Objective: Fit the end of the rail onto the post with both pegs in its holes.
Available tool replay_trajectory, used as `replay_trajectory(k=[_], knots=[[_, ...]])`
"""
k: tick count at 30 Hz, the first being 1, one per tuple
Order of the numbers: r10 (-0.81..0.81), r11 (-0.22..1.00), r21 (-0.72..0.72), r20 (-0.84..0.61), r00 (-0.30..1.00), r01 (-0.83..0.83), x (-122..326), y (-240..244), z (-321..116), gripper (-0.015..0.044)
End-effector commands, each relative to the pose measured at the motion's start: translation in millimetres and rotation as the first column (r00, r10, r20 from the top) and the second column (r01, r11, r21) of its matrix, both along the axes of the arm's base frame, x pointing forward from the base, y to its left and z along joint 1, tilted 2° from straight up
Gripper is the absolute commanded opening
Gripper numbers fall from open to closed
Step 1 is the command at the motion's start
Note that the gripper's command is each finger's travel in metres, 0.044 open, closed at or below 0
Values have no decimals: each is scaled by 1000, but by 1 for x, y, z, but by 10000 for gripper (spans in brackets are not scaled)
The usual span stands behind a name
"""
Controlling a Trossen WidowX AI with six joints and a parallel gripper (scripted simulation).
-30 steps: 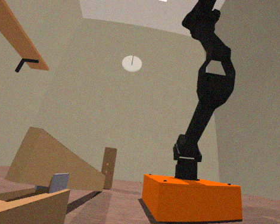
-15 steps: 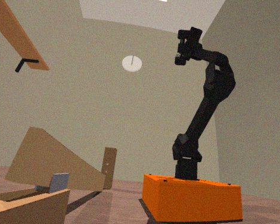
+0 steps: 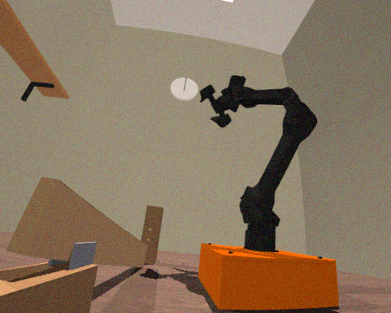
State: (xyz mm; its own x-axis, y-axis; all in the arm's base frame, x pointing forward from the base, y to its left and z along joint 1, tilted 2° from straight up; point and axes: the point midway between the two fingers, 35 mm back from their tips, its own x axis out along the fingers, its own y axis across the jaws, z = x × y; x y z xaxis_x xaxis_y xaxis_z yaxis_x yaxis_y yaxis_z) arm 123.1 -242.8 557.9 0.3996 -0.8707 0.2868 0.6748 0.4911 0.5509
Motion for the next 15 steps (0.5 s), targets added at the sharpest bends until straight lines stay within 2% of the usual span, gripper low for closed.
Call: replay_trajectory(k=[1, 7, 12, 15], knots=[[90, 994, 77, -261, 961, -72, 52, -21, -53, 440], [243, 970, 151, -600, 762, -191, 120, -18, -129, 440], [309, 947, 186, -751, 583, -263, 150, -8, -172, 440], [370, 909, 239, -841, 394, -341, 175, 6, -214, 440]])
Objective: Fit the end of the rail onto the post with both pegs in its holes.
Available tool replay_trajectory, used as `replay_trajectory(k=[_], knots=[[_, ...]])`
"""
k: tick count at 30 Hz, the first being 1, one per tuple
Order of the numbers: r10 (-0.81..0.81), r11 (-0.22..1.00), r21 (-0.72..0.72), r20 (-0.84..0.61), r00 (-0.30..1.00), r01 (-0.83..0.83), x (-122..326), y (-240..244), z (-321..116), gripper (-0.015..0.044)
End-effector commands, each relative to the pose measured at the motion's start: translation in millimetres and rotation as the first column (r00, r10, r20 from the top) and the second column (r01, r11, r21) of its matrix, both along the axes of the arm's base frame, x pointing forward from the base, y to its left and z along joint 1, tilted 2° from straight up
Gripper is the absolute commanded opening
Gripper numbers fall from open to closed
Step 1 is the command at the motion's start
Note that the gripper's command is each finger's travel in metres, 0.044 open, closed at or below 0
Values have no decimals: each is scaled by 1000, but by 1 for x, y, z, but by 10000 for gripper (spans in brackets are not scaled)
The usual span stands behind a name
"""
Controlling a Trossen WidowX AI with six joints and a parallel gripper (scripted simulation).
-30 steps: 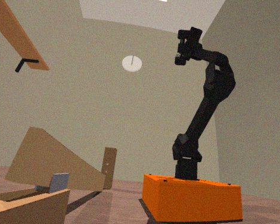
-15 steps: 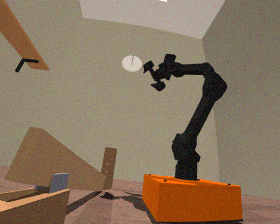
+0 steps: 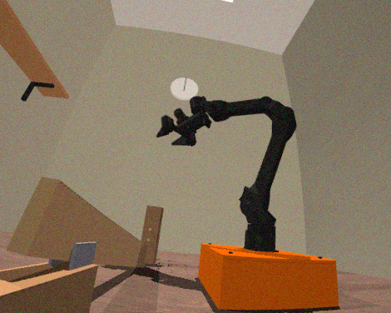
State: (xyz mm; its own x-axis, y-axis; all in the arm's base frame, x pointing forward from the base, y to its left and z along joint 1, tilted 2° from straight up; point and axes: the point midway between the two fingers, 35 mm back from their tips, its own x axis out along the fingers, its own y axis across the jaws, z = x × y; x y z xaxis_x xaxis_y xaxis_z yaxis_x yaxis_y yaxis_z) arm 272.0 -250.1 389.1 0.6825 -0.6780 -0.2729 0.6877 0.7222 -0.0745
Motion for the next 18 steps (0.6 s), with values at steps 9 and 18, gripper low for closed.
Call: replay_trajectory(k=[9, 18], knots=[[350, 935, 100, -424, 836, -341, 59, 51, -118, 440], [588, 611, 276, -786, 191, -742, 72, 126, -235, 440]])
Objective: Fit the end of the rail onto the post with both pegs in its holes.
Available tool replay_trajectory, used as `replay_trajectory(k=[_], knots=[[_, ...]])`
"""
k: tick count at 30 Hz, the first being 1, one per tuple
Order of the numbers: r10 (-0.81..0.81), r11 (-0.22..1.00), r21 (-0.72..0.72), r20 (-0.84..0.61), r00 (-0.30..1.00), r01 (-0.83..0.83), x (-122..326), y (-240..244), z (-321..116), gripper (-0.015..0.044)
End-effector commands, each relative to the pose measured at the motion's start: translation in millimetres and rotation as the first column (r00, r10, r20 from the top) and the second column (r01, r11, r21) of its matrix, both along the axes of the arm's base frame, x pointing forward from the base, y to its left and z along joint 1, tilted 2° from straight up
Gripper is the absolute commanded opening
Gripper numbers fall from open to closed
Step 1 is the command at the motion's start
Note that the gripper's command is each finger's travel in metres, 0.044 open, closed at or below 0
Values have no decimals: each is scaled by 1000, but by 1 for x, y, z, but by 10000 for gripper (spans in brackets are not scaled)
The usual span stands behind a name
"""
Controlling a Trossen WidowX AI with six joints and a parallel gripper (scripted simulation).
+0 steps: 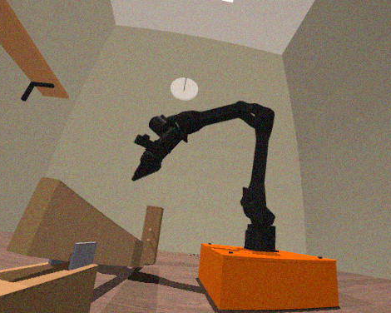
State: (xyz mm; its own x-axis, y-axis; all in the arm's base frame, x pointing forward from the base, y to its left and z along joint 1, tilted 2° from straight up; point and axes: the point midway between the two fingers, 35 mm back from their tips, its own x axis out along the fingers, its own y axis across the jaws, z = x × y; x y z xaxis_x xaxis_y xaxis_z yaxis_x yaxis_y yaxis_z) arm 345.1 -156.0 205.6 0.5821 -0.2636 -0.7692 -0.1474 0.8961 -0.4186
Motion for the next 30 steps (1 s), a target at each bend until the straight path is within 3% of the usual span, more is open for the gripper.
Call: replay_trajectory(k=[1, 6, 11, 30], knots=[[318, 944, 0, -269, 909, -331, -3, 41, -64, 440], [625, 736, 100, -483, 614, -670, -21, 84, -118, 440], [786, 461, 256, -562, 257, -849, -46, 117, -154, 440], [789, 450, 262, -564, 243, -853, -42, 111, -165, 440]])
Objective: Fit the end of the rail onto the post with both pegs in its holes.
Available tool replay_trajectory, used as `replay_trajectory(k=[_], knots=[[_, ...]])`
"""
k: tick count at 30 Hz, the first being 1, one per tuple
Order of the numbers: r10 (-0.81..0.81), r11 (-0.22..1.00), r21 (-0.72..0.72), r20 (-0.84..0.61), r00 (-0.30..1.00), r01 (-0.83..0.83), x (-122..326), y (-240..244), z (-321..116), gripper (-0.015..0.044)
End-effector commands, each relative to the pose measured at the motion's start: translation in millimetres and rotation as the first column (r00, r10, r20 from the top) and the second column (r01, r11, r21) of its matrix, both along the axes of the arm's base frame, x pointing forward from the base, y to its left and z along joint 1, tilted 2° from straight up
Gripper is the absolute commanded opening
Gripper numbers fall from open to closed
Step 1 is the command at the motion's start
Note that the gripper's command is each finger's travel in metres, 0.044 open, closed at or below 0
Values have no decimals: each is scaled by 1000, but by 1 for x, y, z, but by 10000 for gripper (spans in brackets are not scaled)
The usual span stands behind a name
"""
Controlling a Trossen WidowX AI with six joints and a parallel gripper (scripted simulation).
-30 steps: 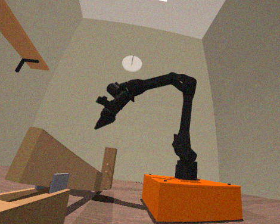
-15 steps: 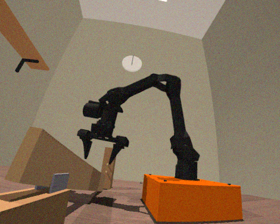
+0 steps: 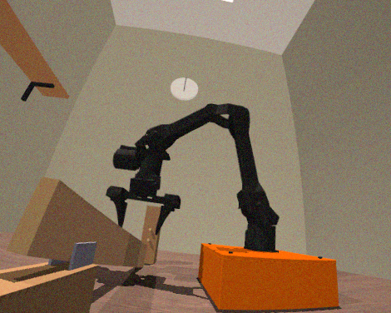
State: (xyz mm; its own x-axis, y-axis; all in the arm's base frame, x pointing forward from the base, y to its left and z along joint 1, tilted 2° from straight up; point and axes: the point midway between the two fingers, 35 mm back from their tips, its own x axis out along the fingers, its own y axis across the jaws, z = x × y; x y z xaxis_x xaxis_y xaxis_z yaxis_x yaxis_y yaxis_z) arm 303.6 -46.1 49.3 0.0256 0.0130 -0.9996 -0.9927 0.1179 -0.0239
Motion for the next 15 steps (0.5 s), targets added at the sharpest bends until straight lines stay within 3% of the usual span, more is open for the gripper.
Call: replay_trajectory(k=[1, 15], knots=[[5, 1000, 7, -13, 1000, -5, -1, 1, -10, 440], [5, 1000, 7, -13, 1000, -5, 1, 1, -33, 440]])
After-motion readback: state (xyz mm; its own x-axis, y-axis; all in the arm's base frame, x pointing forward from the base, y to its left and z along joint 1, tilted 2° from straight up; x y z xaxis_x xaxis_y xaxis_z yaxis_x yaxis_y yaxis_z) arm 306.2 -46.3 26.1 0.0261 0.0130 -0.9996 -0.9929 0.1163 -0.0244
